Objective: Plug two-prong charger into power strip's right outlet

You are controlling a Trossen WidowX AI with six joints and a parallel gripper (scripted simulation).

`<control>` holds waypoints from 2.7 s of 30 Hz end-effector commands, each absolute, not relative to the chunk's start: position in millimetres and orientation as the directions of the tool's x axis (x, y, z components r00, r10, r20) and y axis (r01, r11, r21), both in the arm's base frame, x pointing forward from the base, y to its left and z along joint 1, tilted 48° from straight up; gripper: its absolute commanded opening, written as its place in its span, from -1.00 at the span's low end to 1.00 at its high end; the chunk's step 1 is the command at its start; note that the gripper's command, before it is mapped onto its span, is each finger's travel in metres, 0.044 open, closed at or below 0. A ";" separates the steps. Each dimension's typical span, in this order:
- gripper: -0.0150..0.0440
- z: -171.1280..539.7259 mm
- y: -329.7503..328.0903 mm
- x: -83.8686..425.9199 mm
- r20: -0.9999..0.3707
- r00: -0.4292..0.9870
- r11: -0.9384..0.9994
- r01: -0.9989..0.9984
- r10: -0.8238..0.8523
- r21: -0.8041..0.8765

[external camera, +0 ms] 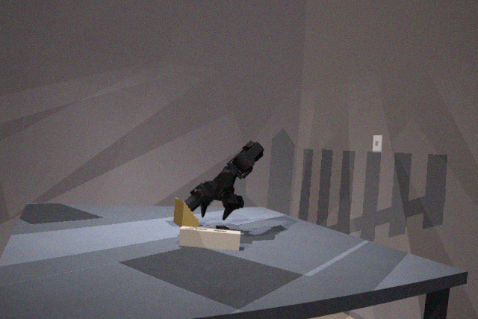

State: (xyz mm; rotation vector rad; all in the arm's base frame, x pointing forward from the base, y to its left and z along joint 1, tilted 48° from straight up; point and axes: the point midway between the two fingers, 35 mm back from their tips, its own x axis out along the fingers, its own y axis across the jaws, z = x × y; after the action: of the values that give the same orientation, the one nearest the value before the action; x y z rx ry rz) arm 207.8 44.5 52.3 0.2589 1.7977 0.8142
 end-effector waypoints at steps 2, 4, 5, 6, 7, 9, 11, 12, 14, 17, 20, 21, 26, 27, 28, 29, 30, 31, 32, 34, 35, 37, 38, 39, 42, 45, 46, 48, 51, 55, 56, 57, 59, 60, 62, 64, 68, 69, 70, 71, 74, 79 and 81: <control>1.00 64.6 52.2 226.0 -0.709 -0.272 0.690 -0.177 0.651 0.702; 1.00 69.4 54.3 232.0 -0.687 -0.232 0.668 -0.168 0.688 0.725; 1.00 71.5 55.1 234.4 -0.678 -0.215 0.658 -0.165 0.703 0.735; 1.00 72.8 55.5 235.9 -0.672 -0.205 0.652 -0.163 0.712 0.740; 1.00 72.9 55.4 235.6 -0.671 -0.202 0.651 -0.163 0.714 0.742; 1.00 73.0 55.3 235.5 -0.670 -0.201 0.650 -0.163 0.714 0.742; 1.00 73.0 55.3 235.5 -0.670 -0.201 0.650 -0.163 0.714 0.742; 1.00 72.8 55.6 235.5 -0.670 -0.201 0.650 -0.163 0.714 0.742; 1.00 71.7 56.8 235.3 -0.670 -0.201 0.650 -0.163 0.714 0.742; 1.00 68.9 59.8 234.8 -0.670 -0.201 0.650 -0.163 0.714 0.742; 1.00 64.9 64.1 233.9 -0.670 -0.201 0.650 -0.163 0.715 0.742; 1.00 63.8 65.3 233.7 -0.670 -0.201 0.650 -0.163 0.715 0.742; 1.00 61.3 67.9 233.4 -0.670 -0.201 0.650 -0.163 0.715 0.742; 1.00 60.4 68.9 233.3 -0.670 -0.201 0.650 -0.163 0.715 0.742; 1.00 59.3 70.0 233.3 -0.670 -0.201 0.650 -0.163 0.714 0.742; 1.00 58.2 71.2 233.2 -0.670 -0.201 0.650 -0.163 0.714 0.742; 1.00 57.0 72.4 233.1 -0.671 -0.200 0.651 -0.163 0.714 0.742; 1.00 55.9 73.6 233.0 -0.671 -0.200 0.651 -0.163 0.714 0.742; 1.00 54.8 74.8 232.8 -0.671 -0.200 0.651 -0.163 0.714 0.742; 1.00 52.6 77.2 232.6 -0.671 -0.200 0.651 -0.163 0.714 0.741; 1.00 51.5 78.4 232.4 -0.671 -0.200 0.651 -0.163 0.714 0.741; 1.00 49.3 80.9 232.0 -0.671 -0.200 0.651 -0.163 0.714 0.741; 1.00 48.2 82.1 231.9 -0.671 -0.200 0.651 -0.163 0.714 0.741; 1.00 47.1 83.3 231.7 -0.671 -0.200 0.651 -0.163 0.714 0.741; 1.00 43.9 86.9 231.0 -0.671 -0.200 0.651 -0.163 0.714 0.742; 1.00 40.8 90.6 230.2 -0.670 -0.200 0.650 -0.163 0.715 0.742; 1.00 39.7 91.8 229.9 -0.670 -0.200 0.650 -0.163 0.715 0.742; 1.00 37.7 94.2 229.3 -0.670 -0.200 0.650 -0.163 0.715 0.742; 1.00 34.6 97.8 228.4 -0.669 -0.201 0.649 -0.163 0.716 0.743; 1.00 31.4 101.8 227.2 -0.668 -0.201 0.648 -0.163 0.716 0.744; 1.00 31.2 102.0 227.1 -0.668 -0.201 0.648 -0.163 0.716 0.744; 1.00 31.2 102.0 227.1 -0.668 -0.201 0.648 -0.163 0.716 0.744; 1.00 31.2 102.0 227.1 -0.668 -0.201 0.648 -0.163 0.716 0.744; 0.91 33.2 100.2 229.9 -0.673 -0.196 0.650 -0.173 0.713 0.740; 0.73 33.2 100.2 229.9 -0.673 -0.196 0.650 -0.173 0.713 0.740; 0.56 33.2 100.2 229.9 -0.673 -0.196 0.650 -0.173 0.713 0.740; 0.20 33.2 100.2 229.9 -0.673 -0.196 0.650 -0.173 0.713 0.740; 0.11 33.2 100.2 229.9 -0.673 -0.196 0.650 -0.173 0.713 0.740; 0.02 33.2 100.2 229.9 -0.673 -0.196 0.650 -0.173 0.713 0.740; -0.07 33.2 100.2 229.9 -0.673 -0.196 0.650 -0.173 0.713 0.740; -0.14 33.2 100.2 229.9 -0.673 -0.196 0.650 -0.173 0.713 0.740; -0.38 34.4 98.6 230.3 -0.673 -0.196 0.650 -0.173 0.713 0.740; -0.49 37.1 95.2 231.1 -0.674 -0.196 0.651 -0.172 0.713 0.739</control>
State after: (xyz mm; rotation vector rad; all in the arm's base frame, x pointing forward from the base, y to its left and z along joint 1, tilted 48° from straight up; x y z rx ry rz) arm 229.0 99.1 33.9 0.4656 1.5804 0.8513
